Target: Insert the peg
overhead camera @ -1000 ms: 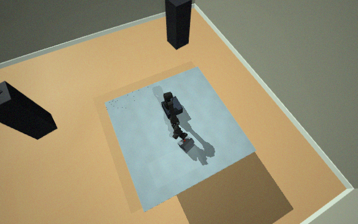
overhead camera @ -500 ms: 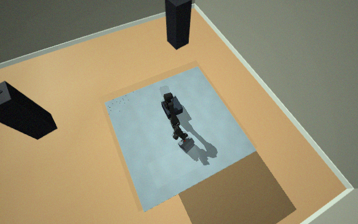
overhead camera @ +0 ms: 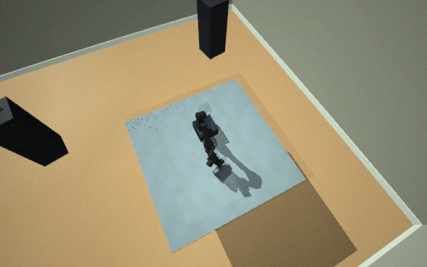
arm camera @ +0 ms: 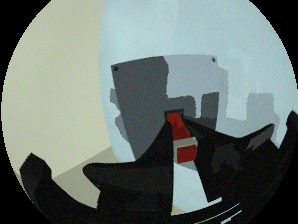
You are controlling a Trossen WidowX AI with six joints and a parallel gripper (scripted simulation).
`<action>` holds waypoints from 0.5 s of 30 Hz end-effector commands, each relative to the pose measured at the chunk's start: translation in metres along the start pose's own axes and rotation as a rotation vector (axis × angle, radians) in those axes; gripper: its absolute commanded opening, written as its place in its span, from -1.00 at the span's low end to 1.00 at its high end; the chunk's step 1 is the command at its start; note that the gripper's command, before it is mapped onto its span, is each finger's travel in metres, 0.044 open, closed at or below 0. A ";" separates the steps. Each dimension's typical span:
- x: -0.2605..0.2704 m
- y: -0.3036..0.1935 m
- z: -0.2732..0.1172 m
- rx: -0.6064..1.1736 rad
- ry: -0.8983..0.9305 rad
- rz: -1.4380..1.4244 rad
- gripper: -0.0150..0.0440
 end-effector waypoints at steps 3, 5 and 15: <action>0.000 0.000 0.000 0.000 0.000 0.000 -0.49; 0.000 0.000 0.000 0.000 0.000 0.000 -0.40; 0.000 0.000 0.000 0.000 0.000 0.000 0.49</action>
Point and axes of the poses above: the point midway between the two fingers, 35 mm back from their tips, its own z axis out along the fingers, its own x axis across the jaws, y = z × x, the point moved 5 cm from there along -z, back along the fingers, and after that the axes turned 12 degrees about z, right-handed, at the moved point
